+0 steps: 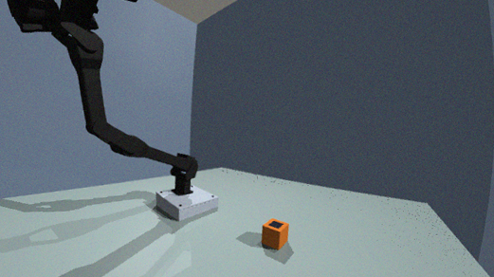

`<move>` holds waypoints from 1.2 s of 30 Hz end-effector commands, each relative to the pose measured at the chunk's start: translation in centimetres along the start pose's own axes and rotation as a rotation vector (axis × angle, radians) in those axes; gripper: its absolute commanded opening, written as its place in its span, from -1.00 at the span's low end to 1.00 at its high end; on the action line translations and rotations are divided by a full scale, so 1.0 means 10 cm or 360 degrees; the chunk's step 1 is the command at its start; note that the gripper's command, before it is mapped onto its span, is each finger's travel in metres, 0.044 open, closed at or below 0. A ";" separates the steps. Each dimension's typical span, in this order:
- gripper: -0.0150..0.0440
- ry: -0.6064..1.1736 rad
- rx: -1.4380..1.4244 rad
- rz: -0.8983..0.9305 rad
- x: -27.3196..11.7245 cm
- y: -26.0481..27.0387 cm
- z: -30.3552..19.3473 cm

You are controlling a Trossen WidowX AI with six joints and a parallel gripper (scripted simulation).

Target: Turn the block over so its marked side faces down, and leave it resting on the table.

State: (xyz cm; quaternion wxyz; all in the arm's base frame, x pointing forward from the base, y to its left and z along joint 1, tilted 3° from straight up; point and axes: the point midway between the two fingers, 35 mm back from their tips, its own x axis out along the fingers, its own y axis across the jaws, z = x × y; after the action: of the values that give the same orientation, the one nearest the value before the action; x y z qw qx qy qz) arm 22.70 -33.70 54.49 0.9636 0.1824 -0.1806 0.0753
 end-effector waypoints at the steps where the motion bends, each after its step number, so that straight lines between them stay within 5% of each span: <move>1: 0.95 -0.0005 0.0000 0.0003 0.00 0.02 0.01; 11: 1.00 -0.0265 -0.0308 0.0071 -0.34 1.27 0.66; 20: 1.00 -0.0367 -0.0579 0.0219 -0.46 2.60 0.74; 36: 1.00 -0.0011 -0.1265 0.0438 0.06 4.47 -0.58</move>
State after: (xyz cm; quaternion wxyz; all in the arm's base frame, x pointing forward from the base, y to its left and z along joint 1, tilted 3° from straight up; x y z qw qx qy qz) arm 13.65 6.87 65.80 0.9390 -0.2028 -0.2518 0.1173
